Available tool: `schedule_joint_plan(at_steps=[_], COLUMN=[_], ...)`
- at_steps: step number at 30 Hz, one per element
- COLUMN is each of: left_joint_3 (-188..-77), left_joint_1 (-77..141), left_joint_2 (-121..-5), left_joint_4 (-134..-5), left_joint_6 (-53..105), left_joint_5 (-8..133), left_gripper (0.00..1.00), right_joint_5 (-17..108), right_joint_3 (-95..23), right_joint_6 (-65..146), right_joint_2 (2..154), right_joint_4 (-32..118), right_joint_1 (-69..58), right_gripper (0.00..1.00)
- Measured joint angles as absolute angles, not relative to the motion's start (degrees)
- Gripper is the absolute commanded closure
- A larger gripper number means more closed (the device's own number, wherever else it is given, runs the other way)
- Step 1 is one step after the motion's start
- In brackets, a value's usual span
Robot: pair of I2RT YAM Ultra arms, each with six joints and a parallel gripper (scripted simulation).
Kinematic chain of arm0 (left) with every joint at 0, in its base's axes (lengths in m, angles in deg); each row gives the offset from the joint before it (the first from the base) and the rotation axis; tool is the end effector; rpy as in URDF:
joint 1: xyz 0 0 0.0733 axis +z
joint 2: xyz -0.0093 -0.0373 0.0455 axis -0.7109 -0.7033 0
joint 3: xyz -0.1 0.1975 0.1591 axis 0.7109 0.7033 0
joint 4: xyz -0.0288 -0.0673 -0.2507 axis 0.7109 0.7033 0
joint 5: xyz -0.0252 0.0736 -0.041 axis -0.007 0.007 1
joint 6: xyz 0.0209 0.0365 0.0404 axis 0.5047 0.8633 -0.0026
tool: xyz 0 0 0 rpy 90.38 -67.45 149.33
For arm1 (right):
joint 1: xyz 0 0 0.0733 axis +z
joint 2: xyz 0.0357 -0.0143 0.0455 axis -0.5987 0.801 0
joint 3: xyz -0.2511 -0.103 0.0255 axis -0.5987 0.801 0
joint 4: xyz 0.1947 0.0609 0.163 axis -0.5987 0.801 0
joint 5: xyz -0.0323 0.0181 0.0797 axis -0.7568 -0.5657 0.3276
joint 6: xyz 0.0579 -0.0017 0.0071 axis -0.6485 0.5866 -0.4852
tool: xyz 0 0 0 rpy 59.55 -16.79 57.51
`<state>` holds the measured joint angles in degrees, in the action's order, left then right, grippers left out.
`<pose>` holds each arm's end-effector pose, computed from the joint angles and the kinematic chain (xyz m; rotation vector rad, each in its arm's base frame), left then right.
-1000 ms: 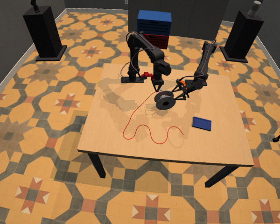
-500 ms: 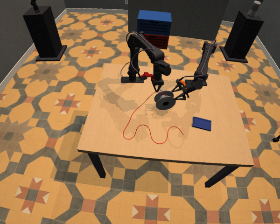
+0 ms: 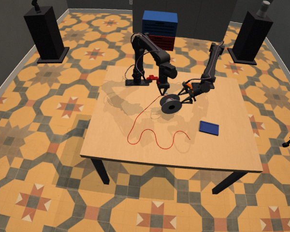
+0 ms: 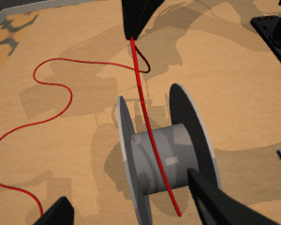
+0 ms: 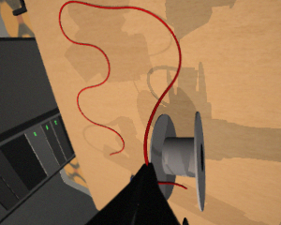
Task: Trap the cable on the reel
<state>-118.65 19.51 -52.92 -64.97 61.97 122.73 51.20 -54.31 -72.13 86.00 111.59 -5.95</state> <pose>0.2792 -0.1683 0.2306 1.5016 1.6481 -0.8633 0.2687 0.1549 0.3136 1.9338 2.1544 0.3651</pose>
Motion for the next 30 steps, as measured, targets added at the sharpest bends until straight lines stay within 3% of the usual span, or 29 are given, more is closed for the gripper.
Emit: schedule_joint_plan(at_steps=[30], left_joint_3=[-118.59], left_joint_1=[18.35], left_joint_2=[-54.08], left_joint_4=[-67.04], left_joint_6=[61.14], left_joint_5=[122.03], left_gripper=[0.25], right_joint_5=[51.2], right_joint_3=[-54.16], right_joint_6=[-72.13], right_joint_2=[85.89], right_joint_4=[111.52], right_joint_1=[-5.95], right_gripper=[1.0])
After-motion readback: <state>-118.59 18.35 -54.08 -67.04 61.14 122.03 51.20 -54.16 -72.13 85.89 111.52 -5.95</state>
